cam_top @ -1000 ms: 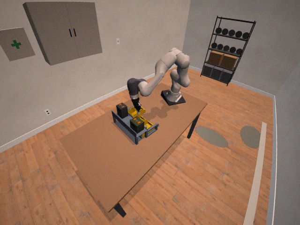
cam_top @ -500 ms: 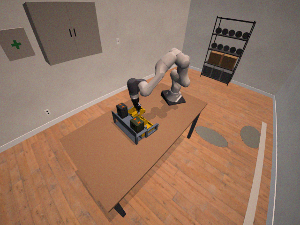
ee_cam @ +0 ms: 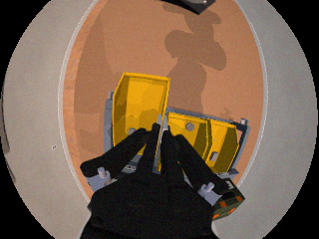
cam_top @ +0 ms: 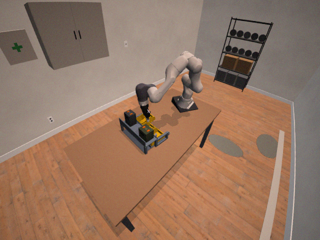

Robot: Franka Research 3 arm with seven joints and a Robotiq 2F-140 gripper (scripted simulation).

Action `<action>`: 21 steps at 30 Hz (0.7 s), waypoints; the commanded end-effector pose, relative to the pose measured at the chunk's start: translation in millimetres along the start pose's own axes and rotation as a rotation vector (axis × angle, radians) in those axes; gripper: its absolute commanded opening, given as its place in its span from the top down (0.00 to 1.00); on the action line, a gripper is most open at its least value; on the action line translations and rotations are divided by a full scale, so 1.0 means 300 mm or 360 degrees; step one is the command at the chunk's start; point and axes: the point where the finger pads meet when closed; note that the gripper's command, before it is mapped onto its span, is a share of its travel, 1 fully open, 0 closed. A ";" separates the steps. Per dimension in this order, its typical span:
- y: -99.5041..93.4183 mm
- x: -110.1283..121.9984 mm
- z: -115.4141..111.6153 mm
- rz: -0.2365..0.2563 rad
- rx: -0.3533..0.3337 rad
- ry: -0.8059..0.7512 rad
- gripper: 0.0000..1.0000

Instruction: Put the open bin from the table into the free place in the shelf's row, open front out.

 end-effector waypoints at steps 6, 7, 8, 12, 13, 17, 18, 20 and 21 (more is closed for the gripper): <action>-0.002 0.000 -0.012 -0.0002 -0.0013 -0.0005 1.00; -0.002 0.000 -0.013 -0.0002 -0.0014 -0.0005 1.00; -0.003 0.000 -0.015 -0.0002 -0.0015 -0.0005 1.00; -0.003 0.001 -0.021 -0.0003 -0.0021 -0.0005 1.00; -0.003 0.001 -0.023 -0.0003 -0.0022 -0.0005 1.00; -0.004 0.002 -0.029 -0.0004 -0.0027 -0.0005 1.00; -0.004 0.002 -0.029 -0.0004 -0.0027 -0.0005 1.00; -0.004 0.002 -0.033 -0.0004 -0.0031 -0.0005 1.00; -0.005 0.002 -0.035 -0.0004 -0.0032 -0.0005 1.00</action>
Point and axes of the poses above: the point where the finger pads meet when closed, its own y axis out along the fingers, its own x axis across the jaws, z = x × y, and after that the axes turned 7 degrees about y, right-handed
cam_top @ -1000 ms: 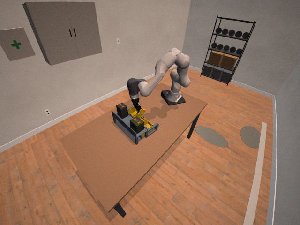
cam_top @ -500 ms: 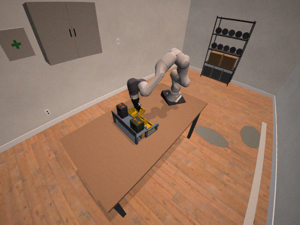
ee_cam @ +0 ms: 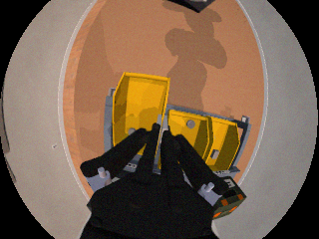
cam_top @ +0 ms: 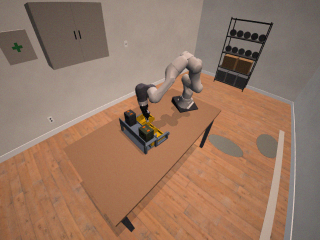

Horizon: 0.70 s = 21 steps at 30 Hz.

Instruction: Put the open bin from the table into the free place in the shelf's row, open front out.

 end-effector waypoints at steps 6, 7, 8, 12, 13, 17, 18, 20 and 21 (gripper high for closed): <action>-0.004 0.002 -0.025 -0.0003 -0.0024 -0.0008 1.00; -0.004 0.002 -0.027 -0.0003 -0.0026 -0.0008 1.00; -0.005 0.002 -0.029 -0.0003 -0.0027 -0.0008 1.00; -0.005 0.003 -0.035 -0.0004 -0.0032 -0.0008 1.00; -0.005 0.003 -0.035 -0.0004 -0.0032 -0.0008 1.00; -0.005 0.004 -0.039 -0.0004 -0.0036 -0.0008 1.00; -0.005 0.004 -0.040 -0.0004 -0.0036 -0.0008 1.00; -0.006 0.004 -0.041 -0.0004 -0.0038 -0.0008 1.00; -0.006 0.004 -0.042 -0.0005 -0.0039 -0.0008 1.00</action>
Point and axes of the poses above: the point where the finger pads meet when closed, its own y axis out along the fingers, its own x axis across the jaws, z = x × y, and after that the axes turned 7 degrees about y, right-handed
